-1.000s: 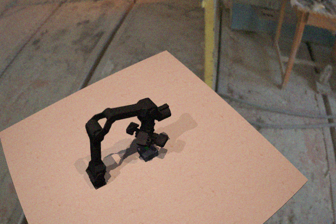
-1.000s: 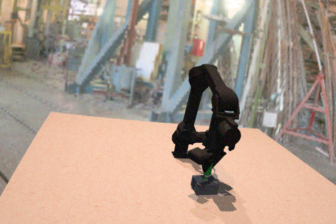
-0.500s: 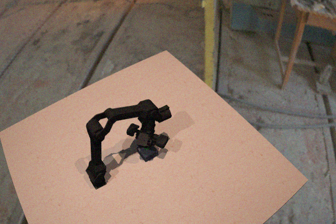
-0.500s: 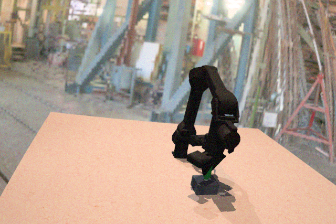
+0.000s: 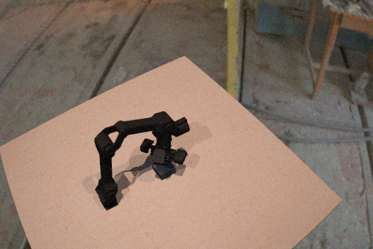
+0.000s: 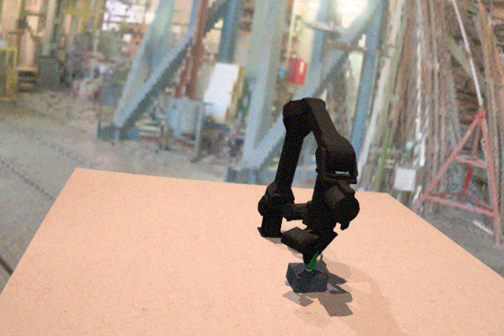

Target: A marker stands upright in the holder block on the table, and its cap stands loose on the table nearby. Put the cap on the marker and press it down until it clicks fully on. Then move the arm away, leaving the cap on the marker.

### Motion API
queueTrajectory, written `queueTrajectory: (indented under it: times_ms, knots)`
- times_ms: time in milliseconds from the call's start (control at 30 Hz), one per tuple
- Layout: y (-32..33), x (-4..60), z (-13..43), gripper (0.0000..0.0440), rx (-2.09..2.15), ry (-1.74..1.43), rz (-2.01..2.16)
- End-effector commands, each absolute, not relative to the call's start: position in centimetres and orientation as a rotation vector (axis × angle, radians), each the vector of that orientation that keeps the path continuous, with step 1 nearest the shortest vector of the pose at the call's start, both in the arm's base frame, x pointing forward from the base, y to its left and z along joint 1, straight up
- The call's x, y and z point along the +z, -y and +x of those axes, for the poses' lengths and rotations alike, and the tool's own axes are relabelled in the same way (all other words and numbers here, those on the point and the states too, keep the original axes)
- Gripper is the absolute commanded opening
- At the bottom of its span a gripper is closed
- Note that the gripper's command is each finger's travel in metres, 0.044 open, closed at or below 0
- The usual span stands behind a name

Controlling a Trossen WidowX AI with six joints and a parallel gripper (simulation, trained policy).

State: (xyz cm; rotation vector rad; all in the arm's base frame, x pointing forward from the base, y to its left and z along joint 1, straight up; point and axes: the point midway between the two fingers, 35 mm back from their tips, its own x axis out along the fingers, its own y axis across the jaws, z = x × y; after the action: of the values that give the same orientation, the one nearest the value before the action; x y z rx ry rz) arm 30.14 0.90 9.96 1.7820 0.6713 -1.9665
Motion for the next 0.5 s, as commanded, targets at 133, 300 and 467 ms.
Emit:
queueTrajectory:
  times_ms: [133, 300, 467]
  knots:
    - [-0.50, 8.03, 29.63, 0.0071, -2.000, -0.681, 1.718]
    - [-0.47, 8.01, 29.64, 0.0078, -1.998, -0.682, 1.717]
    - [-0.43, 7.98, 29.65, 0.0084, -1.994, -0.683, 1.715]
